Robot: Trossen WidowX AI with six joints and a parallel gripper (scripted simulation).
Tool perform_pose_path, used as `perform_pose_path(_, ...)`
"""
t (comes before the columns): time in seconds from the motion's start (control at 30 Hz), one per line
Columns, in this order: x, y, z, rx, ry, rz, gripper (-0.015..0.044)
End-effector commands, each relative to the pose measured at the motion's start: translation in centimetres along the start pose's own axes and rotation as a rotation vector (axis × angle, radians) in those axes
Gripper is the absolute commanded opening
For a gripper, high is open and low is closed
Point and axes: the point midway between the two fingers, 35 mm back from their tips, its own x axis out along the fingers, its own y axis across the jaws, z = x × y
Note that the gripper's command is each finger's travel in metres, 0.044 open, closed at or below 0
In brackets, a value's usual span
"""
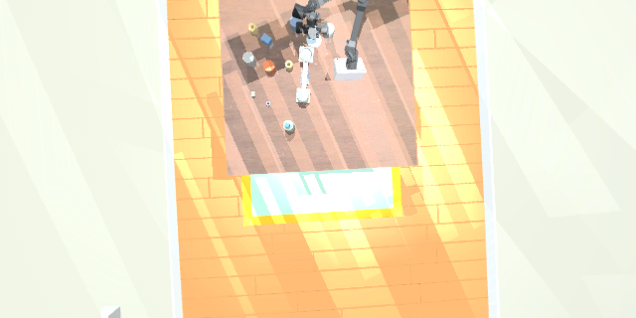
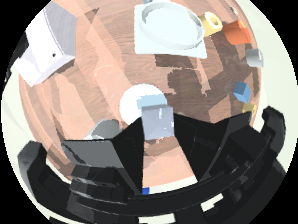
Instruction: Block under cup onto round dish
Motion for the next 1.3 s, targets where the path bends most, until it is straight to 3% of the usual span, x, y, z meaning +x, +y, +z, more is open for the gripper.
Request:
perform_pose_path(0.0, 0.8, 1.0, -1.0, -0.011, 0.008, 0.003, 0.0000)
perform_pose_path(0.47, 5.1, 1.3, -1.5, -0.013, 0.016, 0.004, 0.0000)
perform_pose_path(1.13, 7.2, 1.3, -1.6, -0.013, 0.017, 0.004, 0.0000)
perform_pose_path(1.27, 6.7, 1.2, -1.9, -0.004, 0.024, 0.002, 0.0105)
